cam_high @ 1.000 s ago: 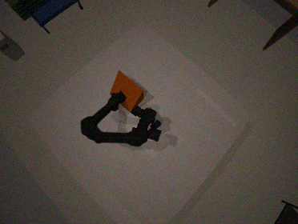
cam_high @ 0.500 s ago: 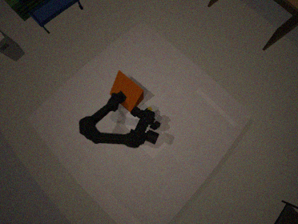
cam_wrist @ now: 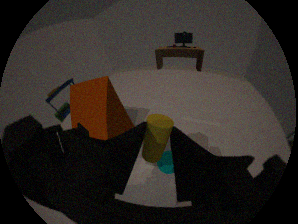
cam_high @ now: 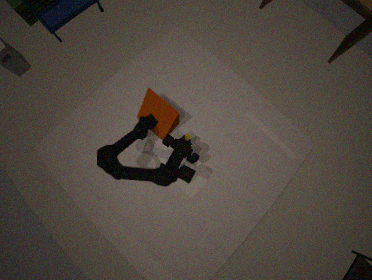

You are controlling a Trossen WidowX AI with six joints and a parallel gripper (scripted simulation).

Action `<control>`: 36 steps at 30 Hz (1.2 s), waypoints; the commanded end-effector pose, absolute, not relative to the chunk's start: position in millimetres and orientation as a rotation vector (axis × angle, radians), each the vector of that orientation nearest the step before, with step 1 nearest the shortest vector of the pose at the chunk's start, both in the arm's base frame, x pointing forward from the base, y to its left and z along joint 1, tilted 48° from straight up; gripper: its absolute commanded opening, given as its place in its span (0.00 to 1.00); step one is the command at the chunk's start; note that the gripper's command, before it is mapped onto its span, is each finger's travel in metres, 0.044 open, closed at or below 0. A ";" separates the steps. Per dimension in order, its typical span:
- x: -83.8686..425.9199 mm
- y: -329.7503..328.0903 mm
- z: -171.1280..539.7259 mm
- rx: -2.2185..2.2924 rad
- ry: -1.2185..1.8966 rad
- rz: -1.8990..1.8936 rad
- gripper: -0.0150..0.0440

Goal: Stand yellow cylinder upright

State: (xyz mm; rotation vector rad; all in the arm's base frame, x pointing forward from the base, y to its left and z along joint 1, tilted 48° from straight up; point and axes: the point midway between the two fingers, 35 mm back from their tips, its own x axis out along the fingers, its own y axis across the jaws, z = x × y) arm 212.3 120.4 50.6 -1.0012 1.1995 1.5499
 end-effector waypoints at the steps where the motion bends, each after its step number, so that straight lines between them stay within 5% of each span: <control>1: 211.0 120.1 52.2 -0.983 1.165 1.560 0.43; 36: 219.6 119.1 65.7 -0.872 0.869 1.600 0.43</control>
